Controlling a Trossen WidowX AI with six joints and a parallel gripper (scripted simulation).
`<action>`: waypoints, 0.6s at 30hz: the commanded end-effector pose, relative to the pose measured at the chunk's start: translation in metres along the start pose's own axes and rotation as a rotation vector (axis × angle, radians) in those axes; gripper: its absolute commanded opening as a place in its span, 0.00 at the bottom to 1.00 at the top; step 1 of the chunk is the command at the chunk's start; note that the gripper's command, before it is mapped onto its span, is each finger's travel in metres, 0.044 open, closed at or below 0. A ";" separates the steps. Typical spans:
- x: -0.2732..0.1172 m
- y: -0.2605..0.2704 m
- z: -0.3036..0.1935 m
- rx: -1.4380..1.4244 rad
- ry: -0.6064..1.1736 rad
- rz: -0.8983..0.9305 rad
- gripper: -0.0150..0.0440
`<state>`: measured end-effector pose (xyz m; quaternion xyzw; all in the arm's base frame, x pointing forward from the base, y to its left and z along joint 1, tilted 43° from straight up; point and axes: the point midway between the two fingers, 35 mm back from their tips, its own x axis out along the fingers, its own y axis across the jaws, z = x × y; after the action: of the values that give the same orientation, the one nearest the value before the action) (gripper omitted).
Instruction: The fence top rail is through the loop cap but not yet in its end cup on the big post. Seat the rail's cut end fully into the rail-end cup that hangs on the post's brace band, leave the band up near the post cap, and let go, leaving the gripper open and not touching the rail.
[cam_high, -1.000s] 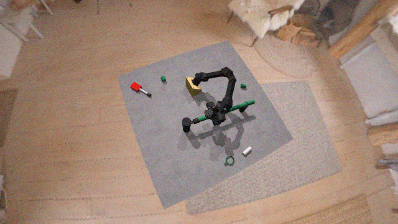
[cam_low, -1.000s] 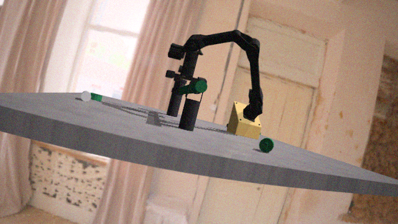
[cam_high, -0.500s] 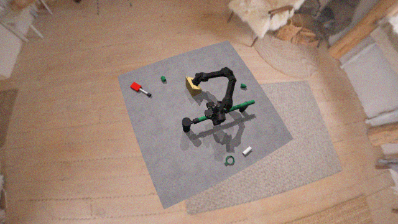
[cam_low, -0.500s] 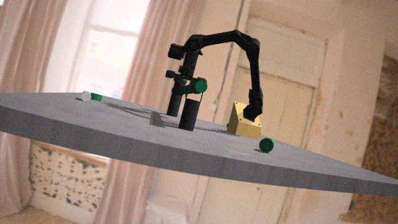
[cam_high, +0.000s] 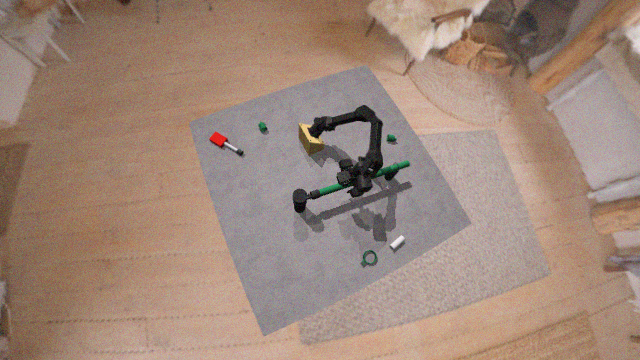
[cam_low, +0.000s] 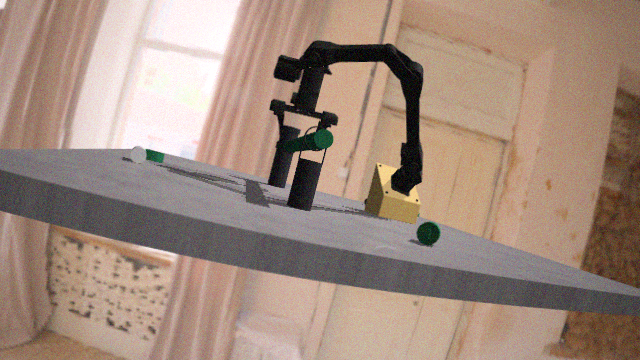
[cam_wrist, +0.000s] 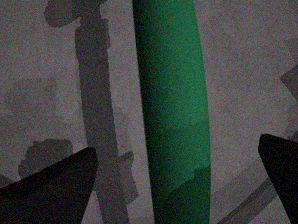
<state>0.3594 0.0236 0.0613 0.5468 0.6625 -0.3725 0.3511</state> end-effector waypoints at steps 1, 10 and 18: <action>-0.009 -0.001 -0.006 0.003 0.000 0.005 1.00; -0.053 -0.004 -0.004 -0.004 -0.003 0.007 1.00; -0.054 -0.005 -0.004 -0.004 -0.003 0.007 1.00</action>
<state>0.3633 0.0019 0.1108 0.5513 0.6596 -0.3708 0.3515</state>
